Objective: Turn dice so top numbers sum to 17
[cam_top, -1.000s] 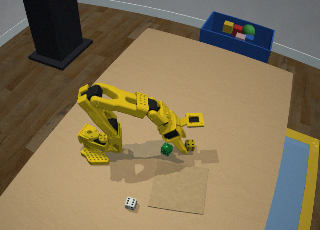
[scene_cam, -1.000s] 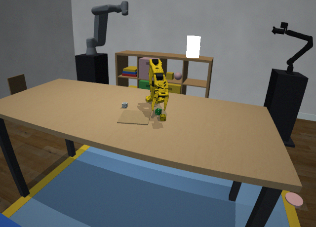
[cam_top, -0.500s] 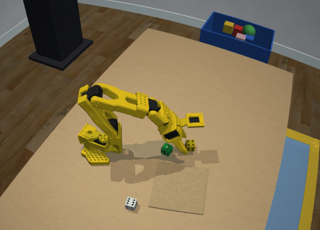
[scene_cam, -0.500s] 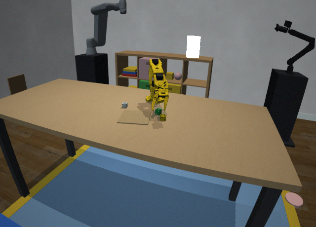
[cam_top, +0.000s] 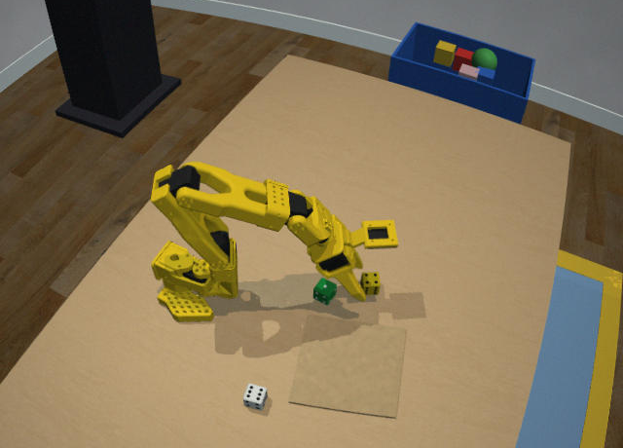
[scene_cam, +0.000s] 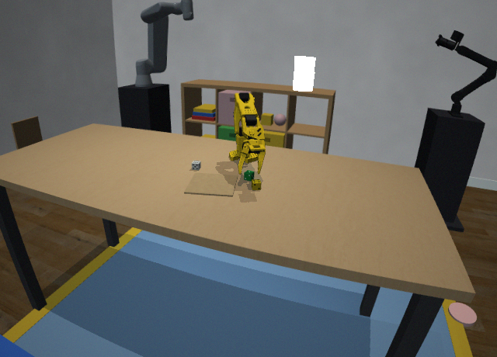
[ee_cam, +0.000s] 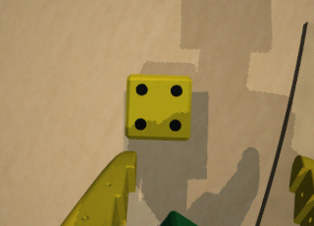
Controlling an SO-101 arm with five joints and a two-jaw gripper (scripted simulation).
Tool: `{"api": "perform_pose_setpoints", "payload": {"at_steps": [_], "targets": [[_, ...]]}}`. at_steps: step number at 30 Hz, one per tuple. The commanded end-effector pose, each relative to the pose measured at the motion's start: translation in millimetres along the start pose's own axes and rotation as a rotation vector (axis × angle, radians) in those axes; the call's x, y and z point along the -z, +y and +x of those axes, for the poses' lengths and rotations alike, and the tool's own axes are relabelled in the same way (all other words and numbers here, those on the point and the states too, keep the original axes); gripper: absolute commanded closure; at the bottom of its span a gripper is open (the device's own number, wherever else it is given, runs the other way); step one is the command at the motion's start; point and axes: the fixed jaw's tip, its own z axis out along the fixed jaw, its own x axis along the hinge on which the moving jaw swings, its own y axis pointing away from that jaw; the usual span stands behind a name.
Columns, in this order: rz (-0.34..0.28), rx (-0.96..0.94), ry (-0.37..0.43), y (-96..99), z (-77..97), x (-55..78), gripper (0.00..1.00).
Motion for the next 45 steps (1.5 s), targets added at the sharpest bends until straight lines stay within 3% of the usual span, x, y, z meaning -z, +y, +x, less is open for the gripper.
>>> {"api": "perform_pose_setpoints", "payload": {"at_steps": [1,16,20,25,27,33,38,42,45], "targets": [[-0.011,0.000,-0.052,3.4,-12.7,3.2,0.69],[0.003,-0.001,-0.041,-1.6,-12.3,3.2,0.69],[0.042,-0.006,-0.007,-16.4,-10.5,3.8,0.69],[0.120,-0.023,0.078,-49.7,-3.2,8.1,0.69],[0.120,-0.023,0.078,-49.7,-3.2,8.1,0.69],[0.204,-0.069,0.234,-99.5,18.1,24.1,0.69],[0.228,-0.128,0.373,-134.0,44.6,46.2,0.69],[0.215,-0.180,0.462,-151.4,65.8,65.2,0.69],[0.209,-0.192,0.480,-154.3,70.5,69.6,0.69]]}}
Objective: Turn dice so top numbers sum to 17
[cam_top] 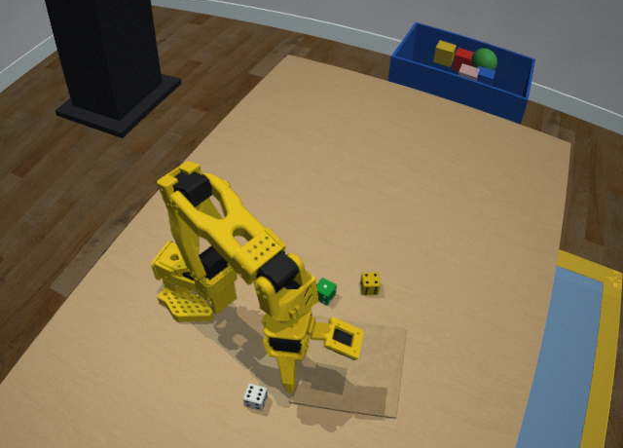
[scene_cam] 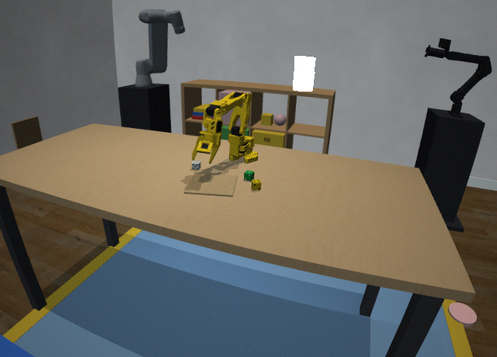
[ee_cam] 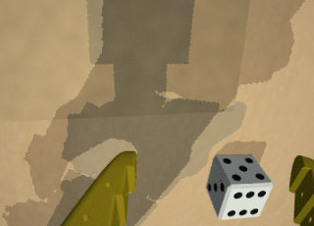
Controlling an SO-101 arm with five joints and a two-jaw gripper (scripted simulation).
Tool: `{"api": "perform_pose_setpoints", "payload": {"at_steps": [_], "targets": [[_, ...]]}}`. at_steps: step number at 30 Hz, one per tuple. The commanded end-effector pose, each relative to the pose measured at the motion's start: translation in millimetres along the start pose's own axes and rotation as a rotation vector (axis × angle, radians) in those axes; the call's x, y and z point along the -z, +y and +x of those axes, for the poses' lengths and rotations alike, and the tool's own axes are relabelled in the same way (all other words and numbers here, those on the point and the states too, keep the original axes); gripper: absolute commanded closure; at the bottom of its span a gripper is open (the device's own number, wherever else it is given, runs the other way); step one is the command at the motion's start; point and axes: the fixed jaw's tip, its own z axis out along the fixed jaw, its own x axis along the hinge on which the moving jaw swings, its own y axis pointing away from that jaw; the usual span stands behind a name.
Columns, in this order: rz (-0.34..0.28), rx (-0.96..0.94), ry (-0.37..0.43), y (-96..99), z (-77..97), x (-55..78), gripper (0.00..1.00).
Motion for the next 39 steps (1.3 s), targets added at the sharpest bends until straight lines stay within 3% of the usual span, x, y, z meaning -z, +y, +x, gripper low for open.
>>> {"api": "perform_pose_setpoints", "payload": {"at_steps": [1,10,39], "targets": [[-0.006,-0.013,0.041,-21.0,8.1,11.2,0.69],[-0.051,-0.055,0.116,-36.7,33.6,18.3,0.69],[-0.065,-0.061,0.132,-37.4,39.8,19.7,0.69]]}}
